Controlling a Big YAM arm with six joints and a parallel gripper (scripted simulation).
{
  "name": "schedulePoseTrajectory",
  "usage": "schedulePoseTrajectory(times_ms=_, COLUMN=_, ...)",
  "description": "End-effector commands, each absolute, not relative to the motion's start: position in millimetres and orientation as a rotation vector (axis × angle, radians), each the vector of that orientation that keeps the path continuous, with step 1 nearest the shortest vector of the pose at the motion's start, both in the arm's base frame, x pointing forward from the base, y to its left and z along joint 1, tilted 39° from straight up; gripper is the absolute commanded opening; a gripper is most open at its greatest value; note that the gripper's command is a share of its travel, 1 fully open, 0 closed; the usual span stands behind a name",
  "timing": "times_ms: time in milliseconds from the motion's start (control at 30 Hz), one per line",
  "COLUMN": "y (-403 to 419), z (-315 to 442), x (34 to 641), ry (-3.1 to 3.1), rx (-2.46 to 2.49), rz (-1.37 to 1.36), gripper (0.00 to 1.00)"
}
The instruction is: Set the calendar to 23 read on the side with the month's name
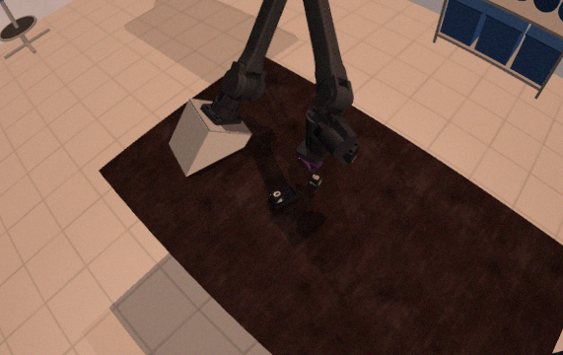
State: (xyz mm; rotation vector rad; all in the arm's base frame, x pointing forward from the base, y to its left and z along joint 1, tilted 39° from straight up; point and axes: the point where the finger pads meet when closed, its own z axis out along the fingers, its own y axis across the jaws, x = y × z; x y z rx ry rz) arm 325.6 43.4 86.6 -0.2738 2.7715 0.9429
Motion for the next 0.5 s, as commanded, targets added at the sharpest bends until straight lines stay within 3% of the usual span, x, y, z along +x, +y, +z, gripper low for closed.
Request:
schedulePoseTrajectory(times_ms=0, y=43.9, z=83.7, x=334.6, ry=2.77, rx=-0.256, rz=0.936, gripper=0.46)
schedulePoseTrajectory(times_ms=467, y=58.2, z=64.9, x=332.8, ry=2.778, rx=-0.252, rz=0.942, gripper=0.46)
